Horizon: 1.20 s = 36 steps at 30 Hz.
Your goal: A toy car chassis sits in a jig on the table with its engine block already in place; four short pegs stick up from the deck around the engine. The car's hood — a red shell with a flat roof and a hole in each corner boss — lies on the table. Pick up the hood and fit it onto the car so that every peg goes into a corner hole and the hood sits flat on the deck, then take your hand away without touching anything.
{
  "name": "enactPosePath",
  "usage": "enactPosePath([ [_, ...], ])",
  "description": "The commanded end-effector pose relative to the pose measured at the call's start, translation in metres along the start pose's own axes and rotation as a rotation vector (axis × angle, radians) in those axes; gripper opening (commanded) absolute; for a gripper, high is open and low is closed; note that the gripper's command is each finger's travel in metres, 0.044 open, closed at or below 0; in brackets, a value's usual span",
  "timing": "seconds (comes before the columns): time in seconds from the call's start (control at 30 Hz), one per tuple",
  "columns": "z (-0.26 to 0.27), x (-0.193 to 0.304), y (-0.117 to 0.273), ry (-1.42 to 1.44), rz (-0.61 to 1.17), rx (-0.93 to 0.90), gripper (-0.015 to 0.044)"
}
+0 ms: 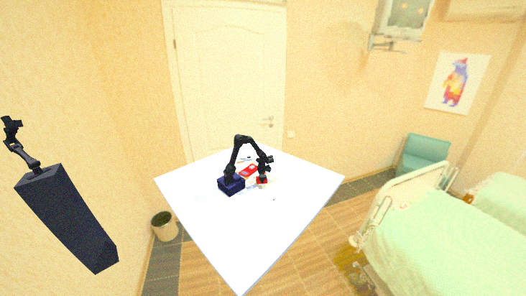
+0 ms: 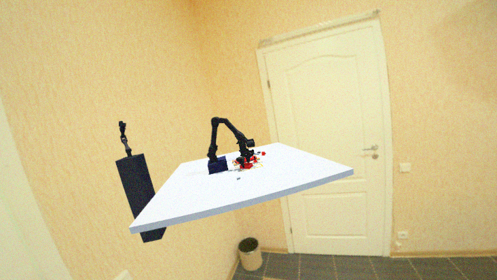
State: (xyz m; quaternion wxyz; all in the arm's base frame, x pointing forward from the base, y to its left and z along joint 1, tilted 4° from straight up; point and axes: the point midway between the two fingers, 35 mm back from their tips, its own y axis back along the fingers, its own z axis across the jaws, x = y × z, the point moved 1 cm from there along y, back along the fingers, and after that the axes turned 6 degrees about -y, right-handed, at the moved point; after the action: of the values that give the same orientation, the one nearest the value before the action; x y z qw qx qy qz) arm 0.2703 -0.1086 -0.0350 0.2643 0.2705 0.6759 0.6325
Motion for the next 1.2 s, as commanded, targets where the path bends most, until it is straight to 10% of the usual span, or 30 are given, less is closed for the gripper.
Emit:
enactPosePath([
  [0.0, 0.0, 0.0, 0.0, 0.0, -0.001, 0.0, 0.0387],
  [0.37, 0.0, 0.0, 0.0, 0.0, -0.001, 0.0, 0.0295],
  [0.73, 0.0, 0.0, 0.013, 0.0, 0.0, 0.002, 0.0006],
  [1.17, 0.0, -0.001, 0.054, 0.0, 0.0, 0.001, 0.0],
])
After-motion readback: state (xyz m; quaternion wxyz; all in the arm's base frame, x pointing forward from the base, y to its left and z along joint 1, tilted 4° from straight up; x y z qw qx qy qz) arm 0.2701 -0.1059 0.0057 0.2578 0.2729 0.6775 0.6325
